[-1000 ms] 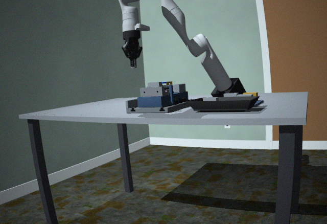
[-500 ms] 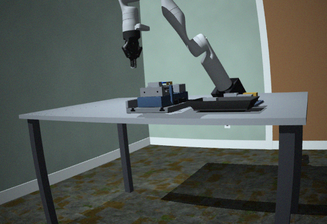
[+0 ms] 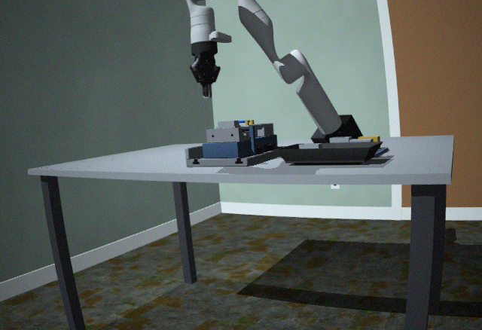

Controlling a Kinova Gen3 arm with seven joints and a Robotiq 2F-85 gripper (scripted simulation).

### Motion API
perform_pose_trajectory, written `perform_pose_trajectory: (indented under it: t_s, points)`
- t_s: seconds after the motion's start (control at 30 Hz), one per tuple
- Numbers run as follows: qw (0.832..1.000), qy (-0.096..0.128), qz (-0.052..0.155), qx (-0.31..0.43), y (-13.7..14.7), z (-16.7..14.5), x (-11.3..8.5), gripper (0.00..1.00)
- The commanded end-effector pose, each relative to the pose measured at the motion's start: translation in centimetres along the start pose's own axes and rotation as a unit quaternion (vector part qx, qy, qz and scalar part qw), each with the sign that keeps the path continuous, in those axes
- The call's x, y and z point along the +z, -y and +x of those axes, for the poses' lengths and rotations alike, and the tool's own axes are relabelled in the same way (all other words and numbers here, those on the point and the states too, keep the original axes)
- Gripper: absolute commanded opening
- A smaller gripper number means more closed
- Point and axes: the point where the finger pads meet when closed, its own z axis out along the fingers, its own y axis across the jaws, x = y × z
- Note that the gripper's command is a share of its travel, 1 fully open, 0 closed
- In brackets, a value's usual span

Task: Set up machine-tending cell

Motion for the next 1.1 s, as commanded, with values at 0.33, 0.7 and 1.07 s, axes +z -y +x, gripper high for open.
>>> perform_pose_trajectory:
  t_s: [0.33, 0.7, 1.07]
  points:
    - [1.0, 0.002, 0.005, -0.007, 0.7, 5.6, 0.3, 0.67]
    - [1.0, 0.002, 0.005, -0.007, 0.7, 5.6, 0.3, 0.67]
    - [1.0, 0.002, 0.005, -0.007, 0.7, 5.6, 0.3, 0.67]
